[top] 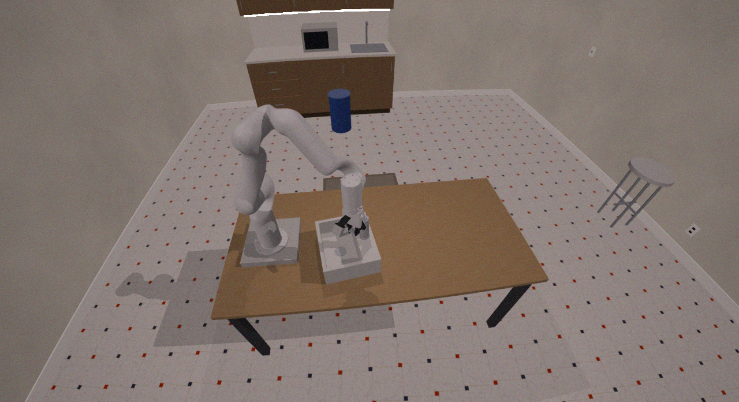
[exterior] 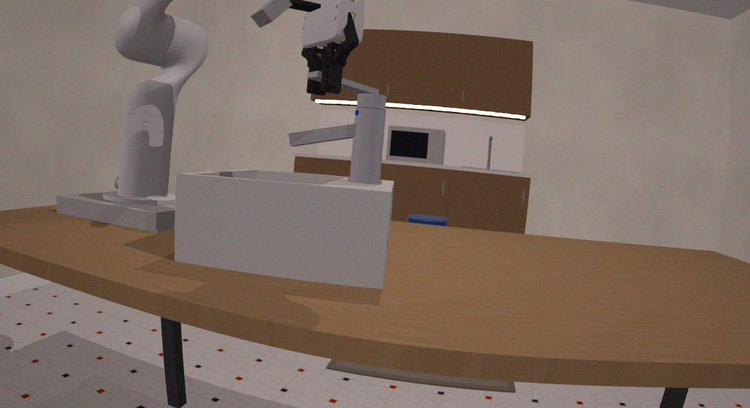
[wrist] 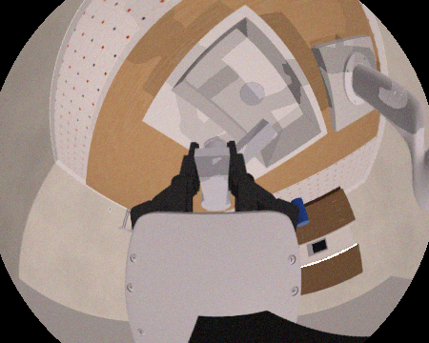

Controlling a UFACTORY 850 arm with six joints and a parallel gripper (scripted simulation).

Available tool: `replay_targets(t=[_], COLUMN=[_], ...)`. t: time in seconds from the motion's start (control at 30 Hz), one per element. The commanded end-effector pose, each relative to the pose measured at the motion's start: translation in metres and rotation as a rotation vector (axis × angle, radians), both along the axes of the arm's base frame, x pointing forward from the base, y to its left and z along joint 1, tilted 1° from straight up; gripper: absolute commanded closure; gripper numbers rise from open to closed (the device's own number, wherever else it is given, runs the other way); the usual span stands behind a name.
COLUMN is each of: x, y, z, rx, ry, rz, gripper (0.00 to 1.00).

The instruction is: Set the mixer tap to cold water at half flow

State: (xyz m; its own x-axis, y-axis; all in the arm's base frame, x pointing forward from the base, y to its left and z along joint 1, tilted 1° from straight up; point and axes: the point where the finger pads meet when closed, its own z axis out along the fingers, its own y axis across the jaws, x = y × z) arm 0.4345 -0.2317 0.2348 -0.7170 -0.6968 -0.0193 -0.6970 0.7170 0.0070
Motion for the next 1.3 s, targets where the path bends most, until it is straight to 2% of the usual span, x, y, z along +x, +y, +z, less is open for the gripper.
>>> replay_targets(t=[0.0, 0.3, 0.67, 0.7, 1.27], x=[0.001, 0.003, 0.003, 0.003, 0.003], y=[0.0, 0.002, 0.002, 0.002, 0.002], z=[0.001, 0.013, 0.013, 0.013, 0.013], rx=[-0.001, -0.001, -0.001, -0.001, -0.001], ry=[-0.002, -0.002, -0.002, -0.002, -0.002], rz=[0.0, 0.0, 0.0, 0.0, 0.0], gripper=[1.0, 1.0, 1.0, 0.35, 0.35])
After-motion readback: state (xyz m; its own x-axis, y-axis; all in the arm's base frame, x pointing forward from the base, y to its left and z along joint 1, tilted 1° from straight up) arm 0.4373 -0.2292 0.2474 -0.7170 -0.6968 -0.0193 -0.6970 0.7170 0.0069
